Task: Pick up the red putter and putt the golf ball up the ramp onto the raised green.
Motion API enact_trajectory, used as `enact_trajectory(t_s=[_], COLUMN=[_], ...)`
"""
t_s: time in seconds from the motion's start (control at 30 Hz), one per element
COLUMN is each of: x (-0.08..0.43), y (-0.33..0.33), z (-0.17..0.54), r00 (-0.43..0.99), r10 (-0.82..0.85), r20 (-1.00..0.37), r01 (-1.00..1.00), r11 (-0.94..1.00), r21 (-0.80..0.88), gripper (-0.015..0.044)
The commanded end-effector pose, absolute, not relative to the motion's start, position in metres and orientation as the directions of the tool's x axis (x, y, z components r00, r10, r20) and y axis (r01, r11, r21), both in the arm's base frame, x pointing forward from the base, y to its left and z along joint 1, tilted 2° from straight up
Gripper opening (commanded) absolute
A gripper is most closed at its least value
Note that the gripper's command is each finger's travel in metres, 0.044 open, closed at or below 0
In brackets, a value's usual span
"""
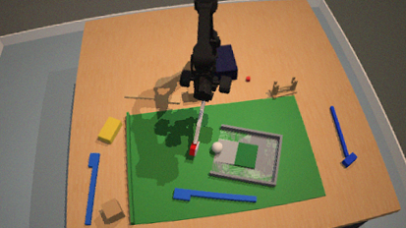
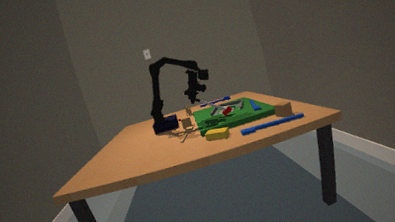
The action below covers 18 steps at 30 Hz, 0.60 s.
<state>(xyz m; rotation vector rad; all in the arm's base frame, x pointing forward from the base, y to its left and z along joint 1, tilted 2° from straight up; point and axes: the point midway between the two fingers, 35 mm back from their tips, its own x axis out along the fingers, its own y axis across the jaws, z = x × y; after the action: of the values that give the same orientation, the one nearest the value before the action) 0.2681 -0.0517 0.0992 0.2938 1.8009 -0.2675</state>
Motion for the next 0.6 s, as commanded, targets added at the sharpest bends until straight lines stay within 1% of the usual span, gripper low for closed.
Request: enact_trajectory(t_s=[0.0,0.33,0.57], x=[0.268,0.266,0.267], y=[-0.051,-0.049,-0.050], z=[0.109,0.159,0.152], r00=[-0.226,-0.194,-0.207], r10=[0.058,0.052,0.052], r20=[-0.972,-0.980,-0.977], r01=[0.353,0.356,0.353], r11=[0.935,0.934,0.935], r21=[-0.026,-0.021,-0.025], gripper=[0.0000,0.0000,0.0000])
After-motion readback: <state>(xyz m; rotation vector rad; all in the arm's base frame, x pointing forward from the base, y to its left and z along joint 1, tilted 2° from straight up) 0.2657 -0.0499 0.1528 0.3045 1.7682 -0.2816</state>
